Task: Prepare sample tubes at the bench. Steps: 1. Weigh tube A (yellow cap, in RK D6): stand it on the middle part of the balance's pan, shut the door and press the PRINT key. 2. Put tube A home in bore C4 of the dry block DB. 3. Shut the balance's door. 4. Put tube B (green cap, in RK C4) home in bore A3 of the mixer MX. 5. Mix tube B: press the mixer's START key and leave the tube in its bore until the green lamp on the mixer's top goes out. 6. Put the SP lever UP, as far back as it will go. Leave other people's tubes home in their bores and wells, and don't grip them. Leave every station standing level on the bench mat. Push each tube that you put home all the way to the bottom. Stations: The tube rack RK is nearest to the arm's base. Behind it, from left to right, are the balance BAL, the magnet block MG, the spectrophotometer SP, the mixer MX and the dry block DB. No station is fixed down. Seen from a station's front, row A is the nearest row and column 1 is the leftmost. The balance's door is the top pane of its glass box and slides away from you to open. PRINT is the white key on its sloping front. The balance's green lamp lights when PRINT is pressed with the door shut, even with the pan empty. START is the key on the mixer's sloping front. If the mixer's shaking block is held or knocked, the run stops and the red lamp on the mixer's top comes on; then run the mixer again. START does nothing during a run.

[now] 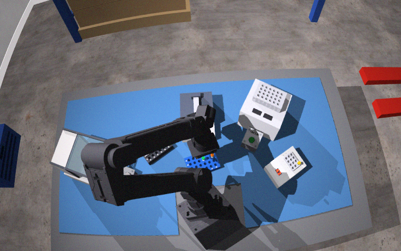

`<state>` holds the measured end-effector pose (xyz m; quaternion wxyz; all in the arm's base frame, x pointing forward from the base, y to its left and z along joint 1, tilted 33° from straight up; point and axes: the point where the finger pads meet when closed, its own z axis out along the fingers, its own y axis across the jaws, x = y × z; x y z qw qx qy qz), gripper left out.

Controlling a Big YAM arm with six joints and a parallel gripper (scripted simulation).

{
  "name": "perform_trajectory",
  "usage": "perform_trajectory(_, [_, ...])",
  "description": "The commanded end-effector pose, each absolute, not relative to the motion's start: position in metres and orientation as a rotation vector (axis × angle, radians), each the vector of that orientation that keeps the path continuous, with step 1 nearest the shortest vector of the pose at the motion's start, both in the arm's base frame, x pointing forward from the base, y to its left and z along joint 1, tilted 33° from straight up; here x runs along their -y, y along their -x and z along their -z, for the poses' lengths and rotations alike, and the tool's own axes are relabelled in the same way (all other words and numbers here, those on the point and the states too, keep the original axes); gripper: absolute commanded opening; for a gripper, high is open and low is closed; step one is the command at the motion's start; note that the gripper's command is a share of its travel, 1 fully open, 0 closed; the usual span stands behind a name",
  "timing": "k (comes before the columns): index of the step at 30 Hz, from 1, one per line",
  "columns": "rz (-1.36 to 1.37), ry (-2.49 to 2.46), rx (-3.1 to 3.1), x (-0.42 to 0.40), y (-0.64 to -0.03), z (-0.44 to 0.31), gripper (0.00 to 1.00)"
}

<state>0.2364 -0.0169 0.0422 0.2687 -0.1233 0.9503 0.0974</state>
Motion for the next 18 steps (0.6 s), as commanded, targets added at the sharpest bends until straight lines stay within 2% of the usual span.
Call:
perform_trajectory(1, [-0.273, 0.32, -2.574, 0.015, -0.233, -0.042, 0.36])
perform_trajectory(18, [-0.272, 0.329, -2.573, 0.009, -0.244, -0.022, 0.36])
